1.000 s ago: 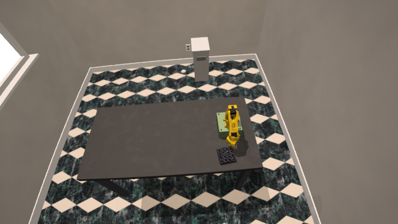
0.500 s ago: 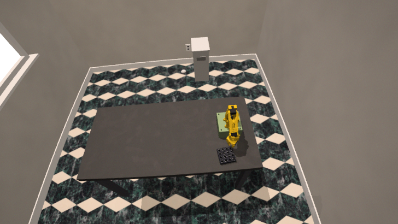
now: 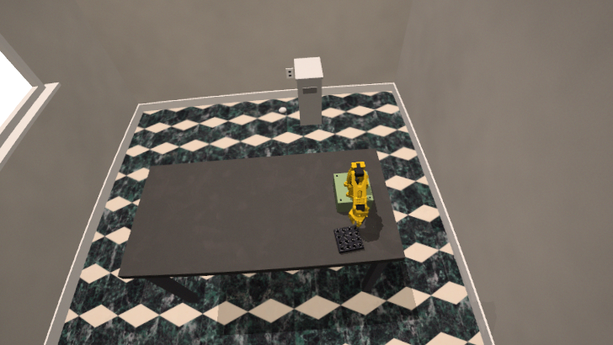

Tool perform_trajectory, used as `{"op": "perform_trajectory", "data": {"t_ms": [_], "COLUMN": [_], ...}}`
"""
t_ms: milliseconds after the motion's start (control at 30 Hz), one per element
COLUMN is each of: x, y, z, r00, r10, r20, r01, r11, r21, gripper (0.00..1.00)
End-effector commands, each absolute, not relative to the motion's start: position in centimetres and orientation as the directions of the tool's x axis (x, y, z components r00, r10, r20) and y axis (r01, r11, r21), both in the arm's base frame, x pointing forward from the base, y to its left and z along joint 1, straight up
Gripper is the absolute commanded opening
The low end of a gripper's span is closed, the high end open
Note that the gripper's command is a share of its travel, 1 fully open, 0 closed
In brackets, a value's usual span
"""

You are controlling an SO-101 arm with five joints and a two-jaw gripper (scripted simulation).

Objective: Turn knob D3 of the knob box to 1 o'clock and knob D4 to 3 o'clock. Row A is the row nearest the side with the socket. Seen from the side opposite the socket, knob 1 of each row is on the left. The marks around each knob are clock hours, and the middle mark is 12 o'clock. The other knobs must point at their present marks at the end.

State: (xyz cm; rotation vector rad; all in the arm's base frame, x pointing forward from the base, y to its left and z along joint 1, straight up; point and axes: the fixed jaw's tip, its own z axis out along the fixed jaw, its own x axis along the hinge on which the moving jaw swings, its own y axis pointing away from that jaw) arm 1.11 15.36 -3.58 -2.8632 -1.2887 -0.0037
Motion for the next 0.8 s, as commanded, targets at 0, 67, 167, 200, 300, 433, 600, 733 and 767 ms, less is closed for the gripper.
{"op": "perform_trajectory", "data": {"t_ms": [0, 67, 167, 200, 300, 433, 600, 733, 767], "x": [1.2, 1.2, 1.2, 1.2, 1.2, 1.2, 1.2, 1.2, 1.2], "y": [15.5, 15.5, 15.5, 15.5, 15.5, 15.5, 15.5, 15.5, 15.5], "z": [-3.9, -4.1, -4.5, -4.6, -4.8, -5.3, -5.7, -5.8, -5.8], "r00": [0.672, 0.672, 0.672, 0.672, 0.672, 0.672, 0.672, 0.672, 0.672], "r10": [0.741, 0.741, 0.741, 0.741, 0.741, 0.741, 0.741, 0.741, 0.741], "r20": [0.003, 0.003, 0.003, 0.003, 0.003, 0.003, 0.003, 0.003, 0.003], "r01": [0.741, 0.741, 0.741, 0.741, 0.741, 0.741, 0.741, 0.741, 0.741], "r11": [-0.672, -0.672, -0.672, -0.672, -0.672, -0.672, -0.672, -0.672, -0.672], "r21": [-0.002, -0.002, -0.002, -0.002, -0.002, -0.002, -0.002, -0.002, -0.002], "gripper": [0.1, 0.1, 0.1, 0.1, 0.1, 0.1, 0.1, 0.1, 0.1]}}
